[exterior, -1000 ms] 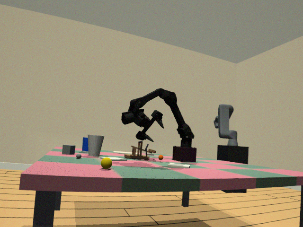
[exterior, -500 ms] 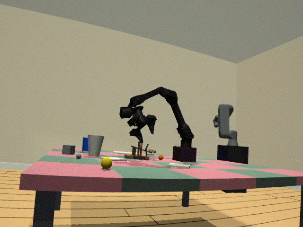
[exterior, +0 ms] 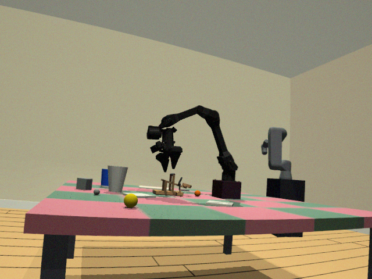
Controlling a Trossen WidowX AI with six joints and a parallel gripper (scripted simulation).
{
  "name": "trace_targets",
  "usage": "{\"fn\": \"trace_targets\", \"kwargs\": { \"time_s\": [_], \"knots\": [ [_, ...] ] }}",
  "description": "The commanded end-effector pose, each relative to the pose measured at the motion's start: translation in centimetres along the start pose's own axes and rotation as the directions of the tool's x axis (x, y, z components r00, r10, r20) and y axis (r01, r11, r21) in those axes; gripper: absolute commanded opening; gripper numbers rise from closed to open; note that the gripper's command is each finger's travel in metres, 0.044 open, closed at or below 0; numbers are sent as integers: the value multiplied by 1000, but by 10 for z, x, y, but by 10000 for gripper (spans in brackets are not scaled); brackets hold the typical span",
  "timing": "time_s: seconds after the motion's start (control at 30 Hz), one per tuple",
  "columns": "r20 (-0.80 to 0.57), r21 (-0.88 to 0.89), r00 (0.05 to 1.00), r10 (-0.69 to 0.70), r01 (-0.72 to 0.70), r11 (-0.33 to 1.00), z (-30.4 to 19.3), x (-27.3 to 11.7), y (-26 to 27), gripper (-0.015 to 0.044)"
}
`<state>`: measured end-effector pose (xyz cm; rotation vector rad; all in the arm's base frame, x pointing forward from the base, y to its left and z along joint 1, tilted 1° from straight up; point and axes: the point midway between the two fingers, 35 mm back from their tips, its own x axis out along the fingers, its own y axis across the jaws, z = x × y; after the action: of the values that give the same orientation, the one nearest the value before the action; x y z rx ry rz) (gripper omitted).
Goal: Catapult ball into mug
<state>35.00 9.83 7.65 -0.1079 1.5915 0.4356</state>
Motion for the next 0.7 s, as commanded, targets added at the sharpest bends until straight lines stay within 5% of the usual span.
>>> {"fn": "trace_targets", "kwargs": {
  "time_s": [0.0,0.3,0.47,0.67],
  "knots": [
    [33,93,994,-108,104,990,-2,-11,-26,440],
    [51,174,979,-196,184,967,-2,-20,-46,440],
    [51,174,979,-195,184,967,0,24,-53,440],
    [51,174,979,-195,184,967,0,27,-54,440]
  ]
}}
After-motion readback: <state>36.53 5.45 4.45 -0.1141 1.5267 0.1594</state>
